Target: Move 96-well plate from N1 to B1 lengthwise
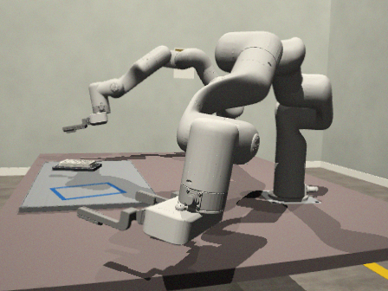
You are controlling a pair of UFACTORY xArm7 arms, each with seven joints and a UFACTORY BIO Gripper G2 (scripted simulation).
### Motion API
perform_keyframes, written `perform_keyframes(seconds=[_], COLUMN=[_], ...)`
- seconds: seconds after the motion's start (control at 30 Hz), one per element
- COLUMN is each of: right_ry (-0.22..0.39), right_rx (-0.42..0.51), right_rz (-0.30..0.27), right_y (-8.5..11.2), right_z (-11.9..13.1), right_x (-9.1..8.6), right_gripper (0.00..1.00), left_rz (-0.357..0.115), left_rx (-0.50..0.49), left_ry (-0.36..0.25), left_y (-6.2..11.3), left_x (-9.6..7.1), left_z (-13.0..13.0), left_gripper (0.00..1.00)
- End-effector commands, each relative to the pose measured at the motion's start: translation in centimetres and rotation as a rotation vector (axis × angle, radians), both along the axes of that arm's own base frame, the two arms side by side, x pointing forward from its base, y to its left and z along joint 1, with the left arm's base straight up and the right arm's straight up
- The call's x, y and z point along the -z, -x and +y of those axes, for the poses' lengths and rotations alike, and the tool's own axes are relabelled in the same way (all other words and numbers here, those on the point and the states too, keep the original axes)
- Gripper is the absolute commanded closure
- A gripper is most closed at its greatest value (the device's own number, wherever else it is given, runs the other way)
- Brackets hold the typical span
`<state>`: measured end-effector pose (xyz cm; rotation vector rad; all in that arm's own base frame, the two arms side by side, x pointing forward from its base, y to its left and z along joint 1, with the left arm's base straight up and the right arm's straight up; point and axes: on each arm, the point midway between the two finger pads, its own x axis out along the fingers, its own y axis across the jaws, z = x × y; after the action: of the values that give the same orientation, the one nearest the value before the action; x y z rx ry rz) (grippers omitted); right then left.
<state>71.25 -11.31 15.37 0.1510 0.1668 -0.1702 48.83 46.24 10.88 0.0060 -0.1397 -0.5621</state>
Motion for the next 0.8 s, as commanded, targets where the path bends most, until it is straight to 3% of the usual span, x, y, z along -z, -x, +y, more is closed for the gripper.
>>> perform_keyframes(seconds=[0.0, 0.6, 0.77], right_ry=[0.001, 0.001, 0.001], right_rx=[0.000, 0.000, 0.000], right_rz=[-0.005, -0.005, -0.005], right_y=[-0.1, -0.1, -0.1], right_z=[0.0, 0.0, 0.0], right_x=[-0.3, -0.3, -1.4], right_gripper=[0.00, 0.00, 0.00], left_rz=[-0.003, -0.003, -0.003], left_rx=[0.000, 0.000, 0.000], left_ry=[-0.005, -0.005, -0.005], left_y=[-0.1, -0.1, -0.1], left_x=[-0.3, -0.3, -0.3], left_z=[0.1, 0.1, 0.1], left_gripper=[0.00, 0.00, 0.00])
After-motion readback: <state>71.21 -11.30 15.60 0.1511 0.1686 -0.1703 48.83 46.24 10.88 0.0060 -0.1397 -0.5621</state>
